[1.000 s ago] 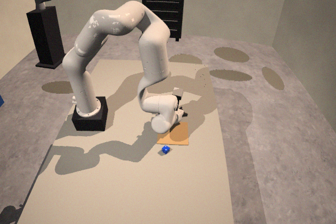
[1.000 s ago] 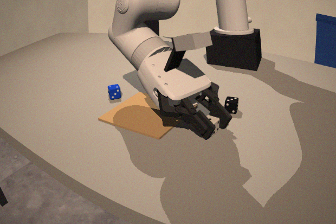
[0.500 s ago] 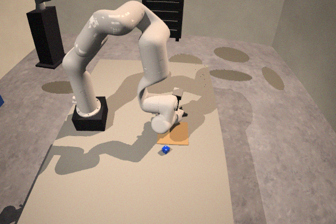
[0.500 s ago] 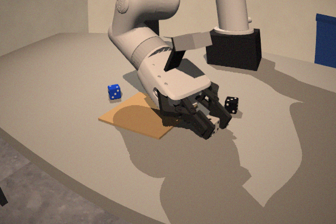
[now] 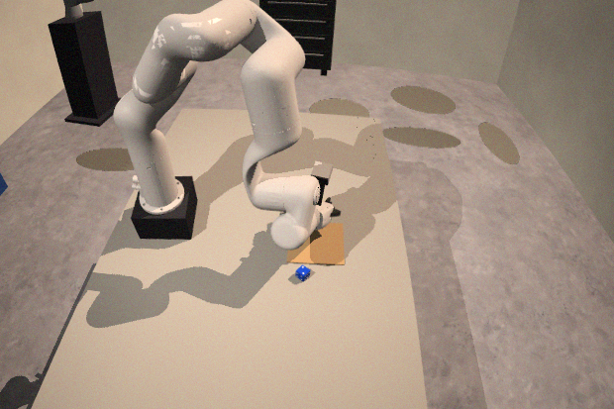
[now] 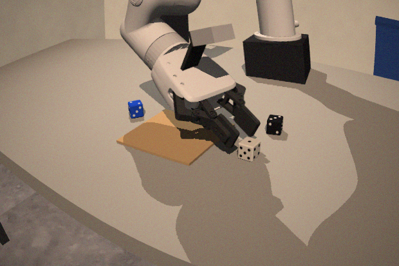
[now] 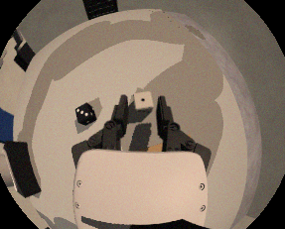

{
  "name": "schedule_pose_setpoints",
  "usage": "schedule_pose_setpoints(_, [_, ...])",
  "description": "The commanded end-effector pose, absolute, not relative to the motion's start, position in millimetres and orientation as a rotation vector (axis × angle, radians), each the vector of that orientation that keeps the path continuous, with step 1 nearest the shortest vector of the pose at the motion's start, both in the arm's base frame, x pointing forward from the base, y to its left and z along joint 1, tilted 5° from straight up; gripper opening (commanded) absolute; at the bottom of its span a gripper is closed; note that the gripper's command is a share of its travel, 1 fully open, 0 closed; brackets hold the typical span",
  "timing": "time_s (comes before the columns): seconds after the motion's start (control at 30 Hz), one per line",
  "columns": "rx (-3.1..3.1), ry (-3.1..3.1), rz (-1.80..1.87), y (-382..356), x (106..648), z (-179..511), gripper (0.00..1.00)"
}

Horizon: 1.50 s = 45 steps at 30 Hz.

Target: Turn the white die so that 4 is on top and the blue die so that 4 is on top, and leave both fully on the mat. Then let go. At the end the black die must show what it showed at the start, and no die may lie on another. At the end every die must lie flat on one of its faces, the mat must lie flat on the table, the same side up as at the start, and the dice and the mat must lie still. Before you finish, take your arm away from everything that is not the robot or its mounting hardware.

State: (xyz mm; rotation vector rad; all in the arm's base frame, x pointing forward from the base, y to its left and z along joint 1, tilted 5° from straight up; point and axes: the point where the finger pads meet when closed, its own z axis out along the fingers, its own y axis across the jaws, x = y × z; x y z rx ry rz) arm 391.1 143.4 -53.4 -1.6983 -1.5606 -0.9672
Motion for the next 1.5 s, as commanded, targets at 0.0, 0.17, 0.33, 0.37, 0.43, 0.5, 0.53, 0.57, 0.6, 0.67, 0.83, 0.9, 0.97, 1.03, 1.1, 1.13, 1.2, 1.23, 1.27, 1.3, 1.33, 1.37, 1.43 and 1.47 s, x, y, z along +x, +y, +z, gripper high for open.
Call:
schedule_pose_setpoints(0.0, [-1.697, -1.562, -0.970, 132.9, 390.9, -45.5, 0.42])
schedule_pose_setpoints(0.17, [-1.697, -1.562, -0.970, 130.3, 390.6, -43.8, 0.42])
schedule_pose_setpoints(0.33, [-1.697, -1.562, -0.970, 130.4, 390.6, -42.8, 0.42])
schedule_pose_setpoints(0.37, [-1.697, -1.562, -0.970, 130.4, 390.6, -41.7, 0.42])
schedule_pose_setpoints(0.43, [-1.697, -1.562, -0.970, 130.8, 390.5, -37.6, 0.42])
schedule_pose_setpoints(0.5, [-1.697, -1.562, -0.970, 131.2, 390.3, -31.3, 0.42])
schedule_pose_setpoints(0.53, [-1.697, -1.562, -0.970, 131.5, 390.2, -27.4, 0.42])
schedule_pose_setpoints(0.57, [-1.697, -1.562, -0.970, 131.8, 390.1, -23.1, 0.42])
schedule_pose_setpoints(0.6, [-1.697, -1.562, -0.970, 132.2, 390.0, -18.6, 0.42])
schedule_pose_setpoints(0.67, [-1.697, -1.562, -0.970, 132.9, 389.8, -9.3, 0.42])
schedule_pose_setpoints(0.83, [-1.697, -1.562, -0.970, 134.3, 389.3, 9.8, 0.42])
schedule_pose_setpoints(0.9, [-1.697, -1.562, -0.970, 134.3, 389.3, 9.8, 0.42])
schedule_pose_setpoints(0.97, [-1.697, -1.562, -0.970, 134.6, 389.2, 13.9, 0.42])
schedule_pose_setpoints(1.03, [-1.697, -1.562, -0.970, 134.8, 389.2, 15.7, 0.42])
schedule_pose_setpoints(1.1, [-1.697, -1.562, -0.970, 134.8, 389.2, 16.0, 0.42])
schedule_pose_setpoints(1.13, [-1.697, -1.562, -0.970, 134.8, 389.1, 16.0, 0.42])
schedule_pose_setpoints(1.2, [-1.697, -1.563, -0.963, 135.1, 388.5, 15.8, 0.42])
schedule_pose_setpoints(1.23, [-1.697, -1.564, -0.954, 135.5, 387.6, 15.6, 0.42])
schedule_pose_setpoints(1.27, [-1.697, -1.566, -0.941, 136.2, 386.3, 15.2, 0.42])
schedule_pose_setpoints(1.3, [-1.697, -1.568, -0.921, 137.0, 384.4, 14.6, 0.42])
schedule_pose_setpoints(1.33, [-1.698, -1.572, -0.896, 138.1, 381.9, 13.9, 0.42])
schedule_pose_setpoints(1.37, [-1.699, -1.576, -0.863, 139.3, 378.9, 13.0, 0.42])
schedule_pose_setpoints(1.43, [-1.701, -1.582, -0.825, 140.7, 375.4, 12.0, 0.42])
schedule_pose_setpoints(1.47, [-1.701, -1.582, -0.825, 140.7, 375.4, 12.0, 0.42])
